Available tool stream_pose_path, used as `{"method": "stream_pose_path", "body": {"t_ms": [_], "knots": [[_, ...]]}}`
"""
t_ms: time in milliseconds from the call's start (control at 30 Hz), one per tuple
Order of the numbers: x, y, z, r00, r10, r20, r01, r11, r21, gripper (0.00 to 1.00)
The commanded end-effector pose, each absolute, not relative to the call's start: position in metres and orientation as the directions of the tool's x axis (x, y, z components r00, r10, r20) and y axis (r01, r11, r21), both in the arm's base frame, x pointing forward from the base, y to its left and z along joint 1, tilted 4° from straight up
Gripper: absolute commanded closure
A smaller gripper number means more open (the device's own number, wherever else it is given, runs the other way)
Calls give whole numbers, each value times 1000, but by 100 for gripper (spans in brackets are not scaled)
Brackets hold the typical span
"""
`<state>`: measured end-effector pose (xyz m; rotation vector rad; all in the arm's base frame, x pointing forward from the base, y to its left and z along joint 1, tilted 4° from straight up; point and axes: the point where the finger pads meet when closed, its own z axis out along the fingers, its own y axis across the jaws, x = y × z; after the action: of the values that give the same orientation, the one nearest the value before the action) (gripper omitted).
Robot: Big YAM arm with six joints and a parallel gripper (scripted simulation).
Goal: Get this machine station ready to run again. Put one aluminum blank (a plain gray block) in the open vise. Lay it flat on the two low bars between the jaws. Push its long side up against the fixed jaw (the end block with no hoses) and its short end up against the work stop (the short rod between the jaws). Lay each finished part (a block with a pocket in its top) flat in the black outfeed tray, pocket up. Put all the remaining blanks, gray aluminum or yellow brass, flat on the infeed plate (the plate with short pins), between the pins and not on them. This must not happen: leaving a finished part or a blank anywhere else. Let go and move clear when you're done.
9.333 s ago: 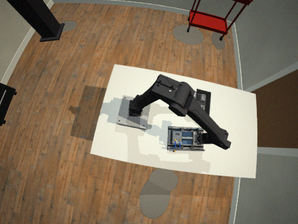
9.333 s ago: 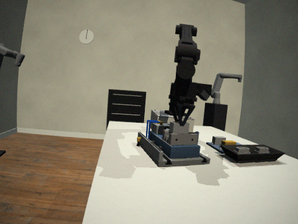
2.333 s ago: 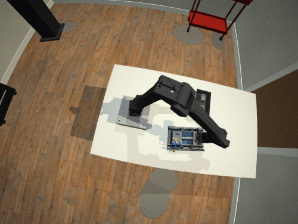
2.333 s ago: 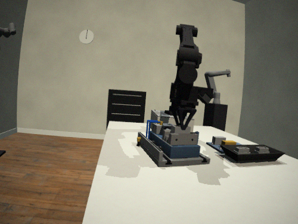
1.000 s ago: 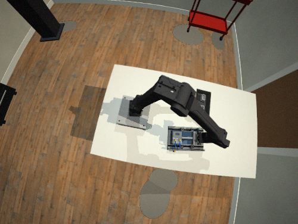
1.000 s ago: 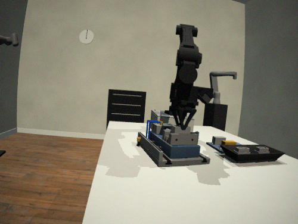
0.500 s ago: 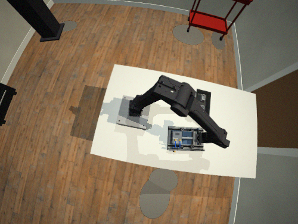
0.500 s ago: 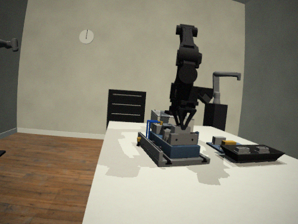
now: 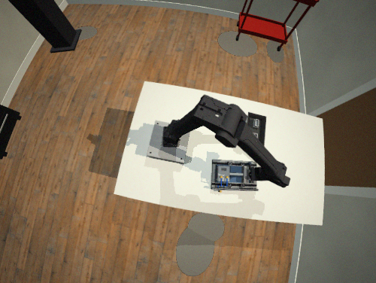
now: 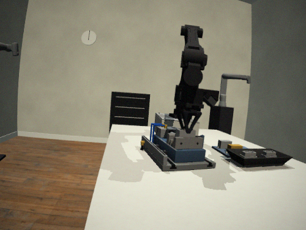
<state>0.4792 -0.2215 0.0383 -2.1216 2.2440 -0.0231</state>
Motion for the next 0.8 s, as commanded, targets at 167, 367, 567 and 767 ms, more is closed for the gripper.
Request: {"method": "stream_pose_path", "body": {"t_ms": [167,367,567,767], "knots": [[500,-229,68,-65,-998,2,-990,64,-126,100],[500,-229,69,-65,-998,2,-990,65,-127,100],[501,-230,69,-66,-998,3,-990,65,-129,100],[501,-230,70,-66,-998,3,-989,65,-130,100]]}}
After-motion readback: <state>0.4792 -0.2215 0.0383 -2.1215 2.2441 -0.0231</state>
